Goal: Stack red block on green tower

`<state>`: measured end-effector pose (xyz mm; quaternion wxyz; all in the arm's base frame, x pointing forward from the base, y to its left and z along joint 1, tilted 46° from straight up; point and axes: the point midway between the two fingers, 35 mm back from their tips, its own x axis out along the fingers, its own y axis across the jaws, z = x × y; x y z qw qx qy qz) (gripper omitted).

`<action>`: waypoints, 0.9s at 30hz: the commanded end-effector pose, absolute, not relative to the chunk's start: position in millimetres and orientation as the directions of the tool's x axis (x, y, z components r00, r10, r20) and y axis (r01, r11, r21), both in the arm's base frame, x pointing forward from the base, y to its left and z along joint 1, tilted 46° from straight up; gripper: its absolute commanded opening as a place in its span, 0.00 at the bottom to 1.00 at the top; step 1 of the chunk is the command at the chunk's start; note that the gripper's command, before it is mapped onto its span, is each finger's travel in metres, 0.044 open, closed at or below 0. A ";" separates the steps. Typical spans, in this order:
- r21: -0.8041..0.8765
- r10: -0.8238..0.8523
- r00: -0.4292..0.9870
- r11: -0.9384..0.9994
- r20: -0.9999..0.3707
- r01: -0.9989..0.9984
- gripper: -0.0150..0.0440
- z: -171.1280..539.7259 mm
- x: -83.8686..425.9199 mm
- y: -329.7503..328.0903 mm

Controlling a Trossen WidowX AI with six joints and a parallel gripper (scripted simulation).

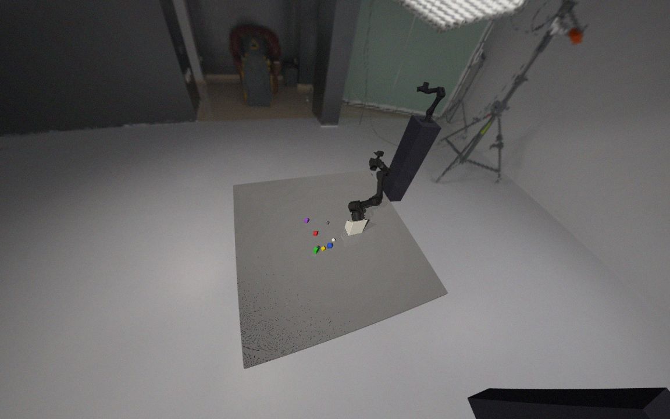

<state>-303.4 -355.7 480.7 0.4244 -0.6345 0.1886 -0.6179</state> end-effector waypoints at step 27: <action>0.211 -0.346 0.728 -0.805 0.592 -0.554 1.00 633.4 16.8 -114.5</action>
